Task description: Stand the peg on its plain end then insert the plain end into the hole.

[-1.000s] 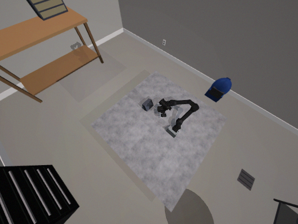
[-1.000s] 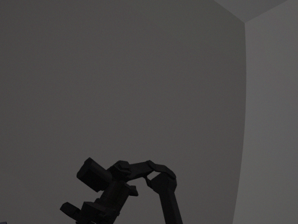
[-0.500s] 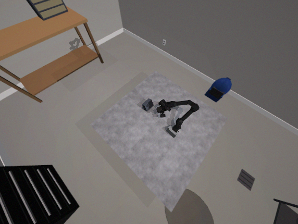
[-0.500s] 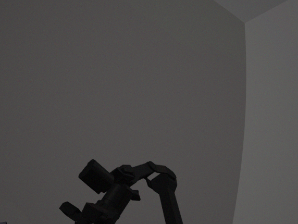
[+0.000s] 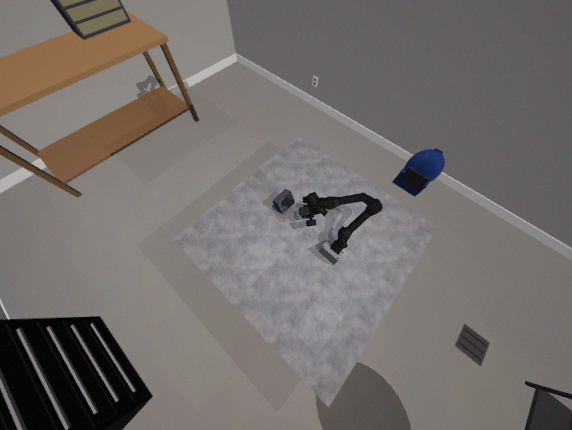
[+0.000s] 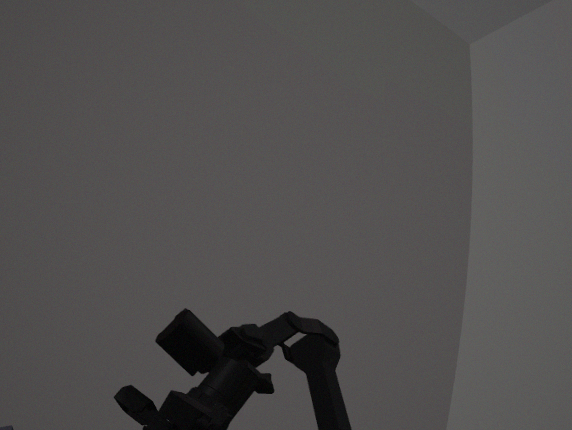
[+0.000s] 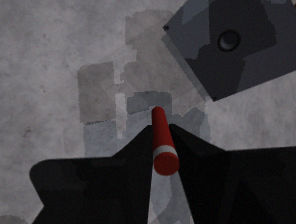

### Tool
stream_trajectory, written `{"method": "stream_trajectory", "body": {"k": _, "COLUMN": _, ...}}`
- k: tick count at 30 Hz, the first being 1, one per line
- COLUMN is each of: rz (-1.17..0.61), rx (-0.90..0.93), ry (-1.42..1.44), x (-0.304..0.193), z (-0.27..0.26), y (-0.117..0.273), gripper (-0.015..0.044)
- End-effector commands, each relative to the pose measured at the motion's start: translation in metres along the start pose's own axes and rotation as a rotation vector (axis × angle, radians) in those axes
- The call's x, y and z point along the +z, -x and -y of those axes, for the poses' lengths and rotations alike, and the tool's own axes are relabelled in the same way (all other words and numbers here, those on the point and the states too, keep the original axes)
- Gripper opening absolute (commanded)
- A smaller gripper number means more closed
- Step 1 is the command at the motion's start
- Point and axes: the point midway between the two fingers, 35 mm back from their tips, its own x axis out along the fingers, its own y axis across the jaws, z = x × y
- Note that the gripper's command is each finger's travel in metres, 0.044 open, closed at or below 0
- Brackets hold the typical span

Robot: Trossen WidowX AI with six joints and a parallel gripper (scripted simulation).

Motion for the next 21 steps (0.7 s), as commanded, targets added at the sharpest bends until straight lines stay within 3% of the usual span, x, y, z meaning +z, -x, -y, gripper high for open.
{"method": "stream_trajectory", "body": {"k": 1, "rz": 0.013, "rx": -0.01, "ry": 0.019, "x": 0.002, "z": -0.002, "y": -0.001, "gripper": 0.0}}
{"method": "stream_trajectory", "body": {"k": 21, "rz": 0.069, "rx": -0.098, "ry": 0.082, "x": 0.013, "z": -0.001, "y": -0.005, "gripper": 0.0}}
